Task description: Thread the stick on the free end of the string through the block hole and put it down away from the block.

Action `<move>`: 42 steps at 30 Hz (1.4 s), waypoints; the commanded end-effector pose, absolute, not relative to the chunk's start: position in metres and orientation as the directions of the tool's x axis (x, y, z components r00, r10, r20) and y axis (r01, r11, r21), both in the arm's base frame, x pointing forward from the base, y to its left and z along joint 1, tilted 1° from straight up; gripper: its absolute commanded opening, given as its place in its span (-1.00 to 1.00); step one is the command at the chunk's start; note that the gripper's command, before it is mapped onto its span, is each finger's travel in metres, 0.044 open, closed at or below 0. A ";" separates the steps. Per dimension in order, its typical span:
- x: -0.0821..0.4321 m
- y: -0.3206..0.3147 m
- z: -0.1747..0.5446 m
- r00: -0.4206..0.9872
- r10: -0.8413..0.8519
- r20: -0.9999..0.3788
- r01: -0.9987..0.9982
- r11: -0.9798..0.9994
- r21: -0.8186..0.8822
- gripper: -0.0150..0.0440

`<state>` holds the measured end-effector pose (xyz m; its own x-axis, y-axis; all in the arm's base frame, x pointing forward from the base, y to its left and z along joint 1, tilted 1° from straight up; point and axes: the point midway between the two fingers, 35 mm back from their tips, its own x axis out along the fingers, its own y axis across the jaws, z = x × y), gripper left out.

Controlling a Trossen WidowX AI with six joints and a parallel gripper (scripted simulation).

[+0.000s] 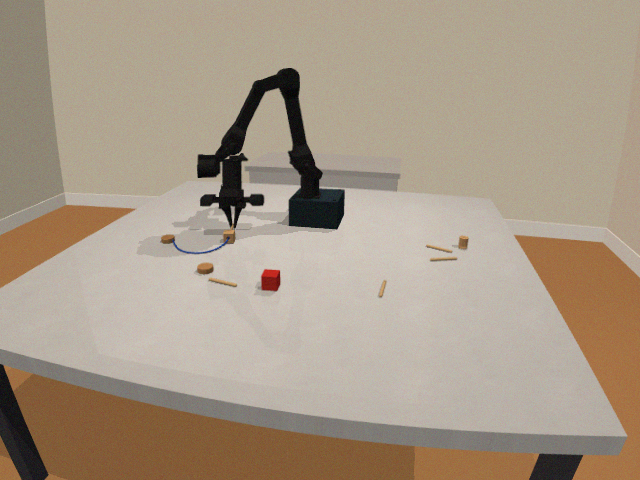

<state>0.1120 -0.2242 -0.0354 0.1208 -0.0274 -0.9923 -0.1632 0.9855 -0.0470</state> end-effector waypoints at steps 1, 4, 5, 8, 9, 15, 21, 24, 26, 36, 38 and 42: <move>0.106 -0.222 -0.036 0.122 -0.026 -0.992 -0.150 0.988 -0.044 -0.49; 0.101 -0.221 -0.036 0.123 -0.027 -0.992 -0.146 0.988 -0.045 -0.49; 0.099 -0.221 -0.036 0.123 -0.027 -0.992 -0.145 0.988 -0.045 -0.49; 0.094 -0.221 -0.036 0.123 -0.027 -0.992 -0.145 0.988 -0.045 -0.49; 0.092 -0.221 -0.036 0.123 -0.027 -0.992 -0.145 0.988 -0.045 -0.49; 0.088 -0.222 -0.033 0.122 -0.028 -0.992 -0.144 0.989 -0.045 -0.49; 0.076 -0.226 -0.045 0.122 -0.021 -0.992 -0.141 0.989 -0.038 -0.49; 0.074 -0.226 -0.047 0.122 -0.020 -0.992 -0.140 0.989 -0.037 -0.49; 0.074 -0.226 -0.047 0.122 -0.020 -0.992 -0.140 0.989 -0.037 -0.49; 0.074 -0.226 -0.047 0.122 -0.020 -0.992 -0.140 0.989 -0.037 -0.49; 0.074 -0.226 -0.047 0.122 -0.020 -0.992 -0.140 0.989 -0.037 -0.49; 0.074 -0.226 -0.047 0.122 -0.020 -0.992 -0.140 0.989 -0.037 -0.49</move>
